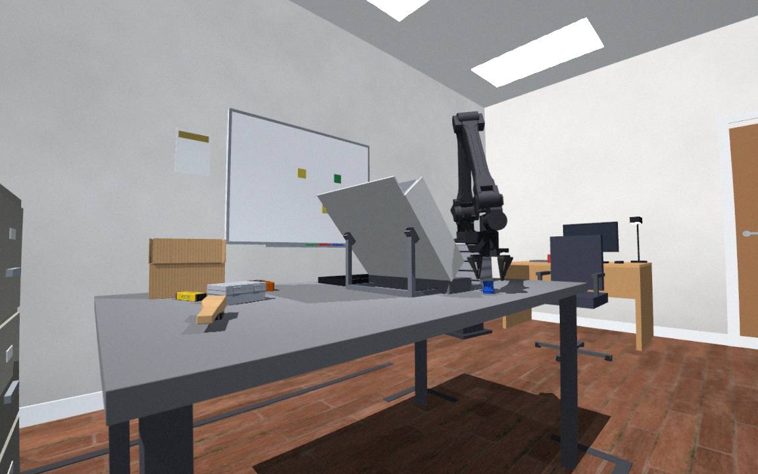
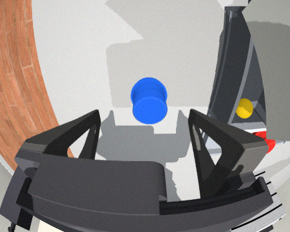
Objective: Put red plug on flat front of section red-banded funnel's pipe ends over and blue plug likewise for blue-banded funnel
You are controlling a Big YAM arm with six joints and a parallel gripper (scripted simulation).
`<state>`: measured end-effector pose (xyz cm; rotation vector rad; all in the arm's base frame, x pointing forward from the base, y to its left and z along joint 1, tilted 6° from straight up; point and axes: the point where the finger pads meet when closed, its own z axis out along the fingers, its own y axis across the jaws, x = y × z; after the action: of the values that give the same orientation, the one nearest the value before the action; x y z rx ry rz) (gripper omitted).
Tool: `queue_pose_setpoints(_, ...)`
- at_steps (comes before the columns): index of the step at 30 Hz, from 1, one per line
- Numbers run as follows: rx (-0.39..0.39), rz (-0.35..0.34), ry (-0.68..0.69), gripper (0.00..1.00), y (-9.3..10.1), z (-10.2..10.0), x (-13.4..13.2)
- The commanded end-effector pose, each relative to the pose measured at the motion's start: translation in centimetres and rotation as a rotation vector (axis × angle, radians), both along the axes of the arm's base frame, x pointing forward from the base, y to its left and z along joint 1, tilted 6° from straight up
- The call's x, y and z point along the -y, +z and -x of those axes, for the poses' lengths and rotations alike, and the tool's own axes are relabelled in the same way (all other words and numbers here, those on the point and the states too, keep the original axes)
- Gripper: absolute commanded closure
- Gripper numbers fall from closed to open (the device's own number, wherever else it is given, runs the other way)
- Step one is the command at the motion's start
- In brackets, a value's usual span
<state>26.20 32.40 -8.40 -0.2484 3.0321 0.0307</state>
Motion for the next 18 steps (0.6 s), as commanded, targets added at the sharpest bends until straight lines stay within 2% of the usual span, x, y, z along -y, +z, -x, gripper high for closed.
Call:
queue_pose_setpoints(1,0.01,-0.009,0.001,0.13,-0.1,-0.6,0.1)
queue_pose_setpoints(14,0.01,-0.01,0.002,0.13,-2.2,-0.9,-0.1)
queue_pose_setpoints(18,0.012,-0.012,0.002,0.13,-2.4,-0.9,0.0)
